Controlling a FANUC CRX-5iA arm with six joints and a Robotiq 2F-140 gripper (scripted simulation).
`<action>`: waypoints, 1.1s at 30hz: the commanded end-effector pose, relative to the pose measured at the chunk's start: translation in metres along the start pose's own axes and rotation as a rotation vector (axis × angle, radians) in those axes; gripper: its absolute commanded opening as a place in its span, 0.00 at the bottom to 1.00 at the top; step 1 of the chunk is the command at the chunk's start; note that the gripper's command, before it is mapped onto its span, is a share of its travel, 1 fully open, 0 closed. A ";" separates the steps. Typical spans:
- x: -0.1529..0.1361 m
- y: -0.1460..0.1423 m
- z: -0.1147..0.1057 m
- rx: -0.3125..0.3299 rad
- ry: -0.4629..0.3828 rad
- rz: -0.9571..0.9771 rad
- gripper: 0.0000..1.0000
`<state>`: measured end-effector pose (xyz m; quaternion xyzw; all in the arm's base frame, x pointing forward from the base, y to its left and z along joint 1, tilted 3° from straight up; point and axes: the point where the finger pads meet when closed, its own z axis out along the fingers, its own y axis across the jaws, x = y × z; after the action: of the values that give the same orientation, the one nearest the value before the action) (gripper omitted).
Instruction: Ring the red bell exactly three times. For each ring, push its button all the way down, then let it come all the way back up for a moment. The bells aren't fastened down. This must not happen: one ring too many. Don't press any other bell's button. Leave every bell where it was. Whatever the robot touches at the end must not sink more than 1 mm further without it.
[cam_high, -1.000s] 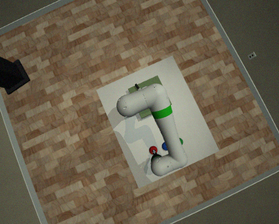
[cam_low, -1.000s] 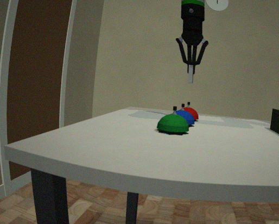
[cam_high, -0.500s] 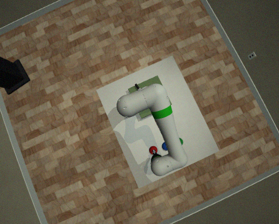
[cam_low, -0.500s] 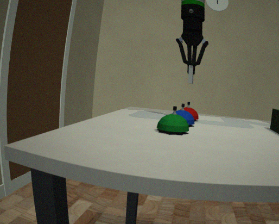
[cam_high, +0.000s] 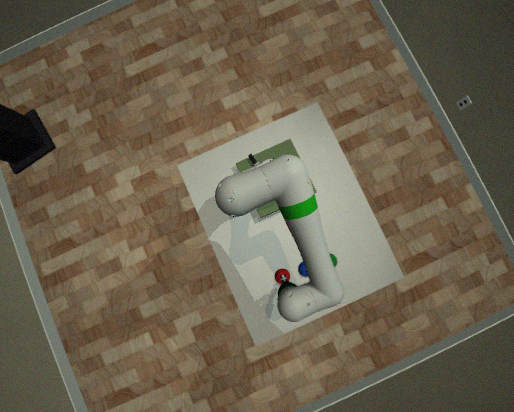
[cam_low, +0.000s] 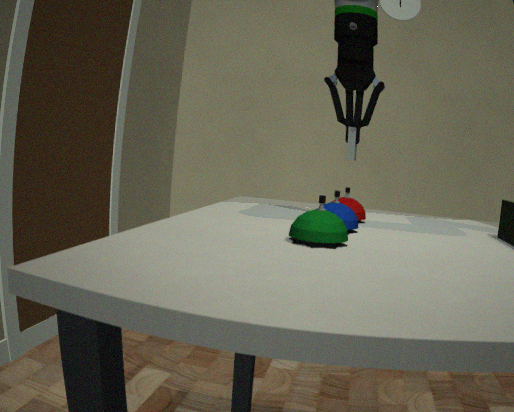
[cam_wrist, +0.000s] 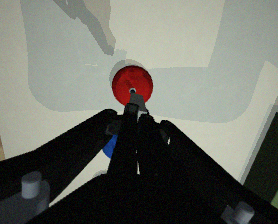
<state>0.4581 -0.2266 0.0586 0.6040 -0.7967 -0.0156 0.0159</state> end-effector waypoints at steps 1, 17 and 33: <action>0.000 0.001 0.006 0.001 0.000 0.000 0.00; 0.000 0.004 0.032 0.001 0.000 0.000 0.00; 0.000 0.005 0.046 0.001 0.000 0.000 0.00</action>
<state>0.4510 -0.2249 0.0143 0.6040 -0.7967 -0.0156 0.0159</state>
